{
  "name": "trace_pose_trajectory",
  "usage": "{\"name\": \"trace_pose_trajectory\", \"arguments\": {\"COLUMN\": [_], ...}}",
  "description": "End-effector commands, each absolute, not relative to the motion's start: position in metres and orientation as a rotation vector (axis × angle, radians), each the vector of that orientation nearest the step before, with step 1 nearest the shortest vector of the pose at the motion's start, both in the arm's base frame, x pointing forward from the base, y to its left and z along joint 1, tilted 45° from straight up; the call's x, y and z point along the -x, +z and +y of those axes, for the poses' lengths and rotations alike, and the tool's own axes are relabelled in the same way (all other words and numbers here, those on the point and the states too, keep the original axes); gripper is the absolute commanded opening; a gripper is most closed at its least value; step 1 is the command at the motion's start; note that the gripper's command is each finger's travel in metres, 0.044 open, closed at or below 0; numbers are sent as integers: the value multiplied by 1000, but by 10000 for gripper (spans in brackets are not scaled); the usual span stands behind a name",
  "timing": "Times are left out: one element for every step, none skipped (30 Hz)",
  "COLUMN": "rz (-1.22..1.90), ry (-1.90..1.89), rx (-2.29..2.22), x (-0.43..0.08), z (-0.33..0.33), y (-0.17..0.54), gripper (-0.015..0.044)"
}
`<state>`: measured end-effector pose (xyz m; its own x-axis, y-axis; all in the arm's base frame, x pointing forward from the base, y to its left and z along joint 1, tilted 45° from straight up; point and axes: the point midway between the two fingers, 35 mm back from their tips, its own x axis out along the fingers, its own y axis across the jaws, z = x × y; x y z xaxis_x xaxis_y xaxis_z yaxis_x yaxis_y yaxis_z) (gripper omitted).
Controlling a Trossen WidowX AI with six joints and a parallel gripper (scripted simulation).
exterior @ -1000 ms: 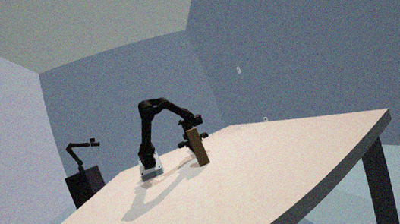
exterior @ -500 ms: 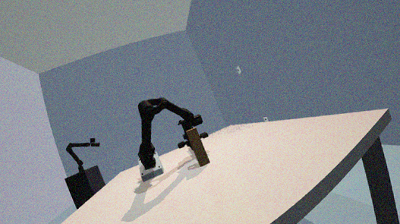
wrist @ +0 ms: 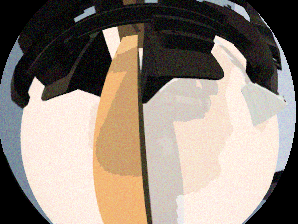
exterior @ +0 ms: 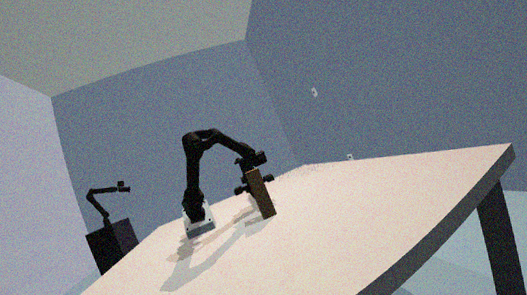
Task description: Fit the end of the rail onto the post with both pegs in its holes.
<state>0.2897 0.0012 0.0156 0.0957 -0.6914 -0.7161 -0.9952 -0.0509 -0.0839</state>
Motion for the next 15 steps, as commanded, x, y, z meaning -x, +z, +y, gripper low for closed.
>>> {"name": "trace_pose_trajectory", "arguments": {"rz": [1649,1649,1649,1649,1649,1649,1649,1649,1649,1649,1649,1649,1648,1648,1648], "ry": [682,682,682,682,682,682,682,682,682,682,682,682,682,682,682], "rx": [1810,1810,1810,1810,1810,1810,1810,1810,1810,1810,1810,1810,1810,1810,1810], "x": [-290,-290,-290,-290,-290,-291,-291,-291,-291,-291,-291,-291,-291,-291,-291], "z": [4,5,5,5,6,6,6,7,7,7,8,8,8,9,9], "y": [18,18,19,19,19,20,20,21,21,21,22,22,22,23,23], "gripper": [0,0,0,0,0,0,0,0,0,0,0,0,0,0,0]}}
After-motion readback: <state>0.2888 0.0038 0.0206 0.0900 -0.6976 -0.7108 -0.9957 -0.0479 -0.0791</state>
